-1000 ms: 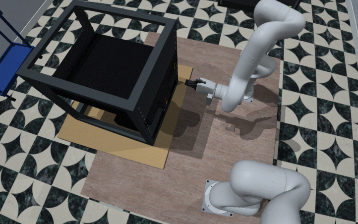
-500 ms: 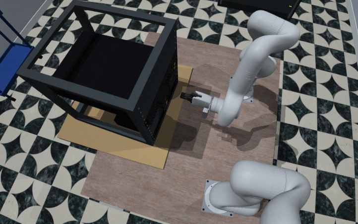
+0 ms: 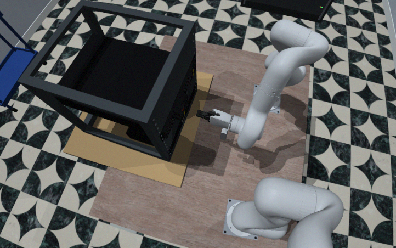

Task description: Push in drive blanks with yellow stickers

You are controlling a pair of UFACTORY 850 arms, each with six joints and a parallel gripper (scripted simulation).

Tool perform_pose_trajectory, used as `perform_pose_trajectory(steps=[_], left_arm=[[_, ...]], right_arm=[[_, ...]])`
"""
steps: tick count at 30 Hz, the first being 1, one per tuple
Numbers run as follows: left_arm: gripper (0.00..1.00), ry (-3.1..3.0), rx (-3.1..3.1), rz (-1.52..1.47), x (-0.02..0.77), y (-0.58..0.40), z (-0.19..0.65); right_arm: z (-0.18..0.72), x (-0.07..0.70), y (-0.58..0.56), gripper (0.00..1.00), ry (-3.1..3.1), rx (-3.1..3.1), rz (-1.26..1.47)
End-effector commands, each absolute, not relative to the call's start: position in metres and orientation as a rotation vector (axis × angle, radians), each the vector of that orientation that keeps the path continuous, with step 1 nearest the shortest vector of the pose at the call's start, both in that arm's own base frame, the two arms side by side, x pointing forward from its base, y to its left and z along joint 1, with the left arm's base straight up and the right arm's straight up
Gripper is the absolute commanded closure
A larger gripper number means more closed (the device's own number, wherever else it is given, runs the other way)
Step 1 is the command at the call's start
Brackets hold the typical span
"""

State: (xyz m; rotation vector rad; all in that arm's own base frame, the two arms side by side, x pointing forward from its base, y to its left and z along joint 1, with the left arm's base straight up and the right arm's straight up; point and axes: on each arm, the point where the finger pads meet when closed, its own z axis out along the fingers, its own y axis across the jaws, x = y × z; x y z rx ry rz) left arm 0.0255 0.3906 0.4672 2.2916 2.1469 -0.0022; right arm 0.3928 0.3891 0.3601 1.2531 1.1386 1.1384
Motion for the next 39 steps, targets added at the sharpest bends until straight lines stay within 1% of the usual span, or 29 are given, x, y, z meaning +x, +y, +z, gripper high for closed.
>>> perform_pose_trajectory(steps=[1, 11, 25, 39], left_arm=[[0.00, 2.148, 2.293, 0.000, 0.026, 0.391, 0.468], [0.00, 2.148, 2.293, 0.000, 0.026, 0.391, 0.468], [0.00, 2.148, 2.293, 0.000, 0.026, 0.391, 0.468], [0.00, 2.148, 2.293, 0.000, 0.026, 0.391, 0.468]], right_arm=[[0.361, 0.394, 0.395, 1.00, 1.135, 1.253, 1.140], [0.360, 0.396, 0.396, 1.00, 1.135, 1.253, 1.140], [0.361, 0.446, 0.391, 1.00, 1.135, 1.253, 1.140], [0.361, 0.447, 0.391, 1.00, 1.135, 1.253, 1.140]])
